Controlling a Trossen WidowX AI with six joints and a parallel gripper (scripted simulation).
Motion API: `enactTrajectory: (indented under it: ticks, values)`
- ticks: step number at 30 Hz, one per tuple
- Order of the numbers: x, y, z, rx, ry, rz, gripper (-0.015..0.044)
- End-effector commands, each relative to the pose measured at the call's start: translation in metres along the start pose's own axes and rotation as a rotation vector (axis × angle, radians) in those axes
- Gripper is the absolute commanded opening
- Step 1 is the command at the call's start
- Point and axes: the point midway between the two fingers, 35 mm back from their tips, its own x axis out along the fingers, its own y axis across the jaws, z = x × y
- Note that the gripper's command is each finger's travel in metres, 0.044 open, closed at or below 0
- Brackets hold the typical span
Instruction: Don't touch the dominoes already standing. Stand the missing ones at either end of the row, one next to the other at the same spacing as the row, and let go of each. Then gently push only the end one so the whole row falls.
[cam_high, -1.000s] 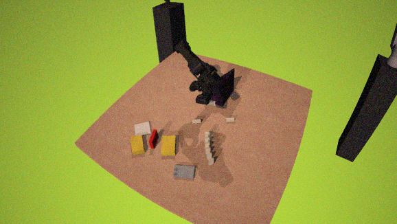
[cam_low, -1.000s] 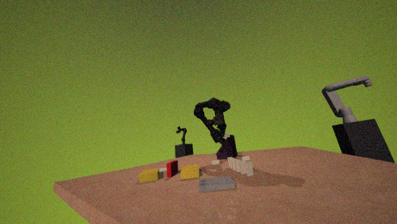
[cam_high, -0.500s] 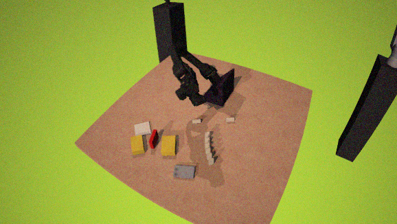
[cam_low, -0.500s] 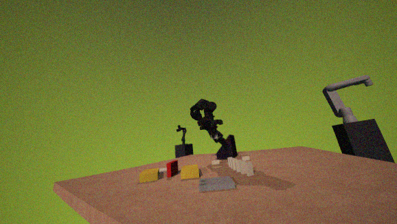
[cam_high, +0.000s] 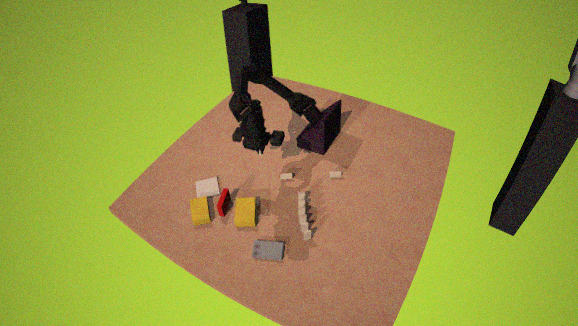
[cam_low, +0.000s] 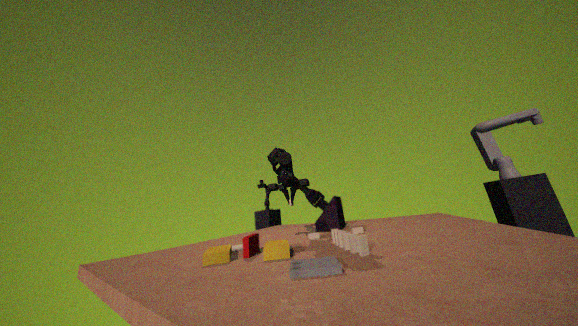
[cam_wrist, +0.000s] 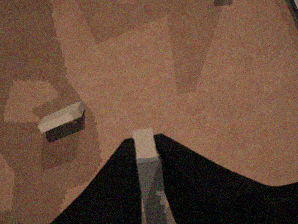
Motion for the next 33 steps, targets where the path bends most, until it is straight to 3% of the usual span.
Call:
enactTrajectory:
  ticks: [1,10,33]
  values:
    - [-0.003,-0.029,0.000,-0.222,-0.005,-0.021,0.0024]
    - [-0.001,-0.028,0.000,-0.218,-0.009,-0.006,0.0024]
    - [0.052,0.000,0.007,-0.109,-0.297,0.416,0.0024]
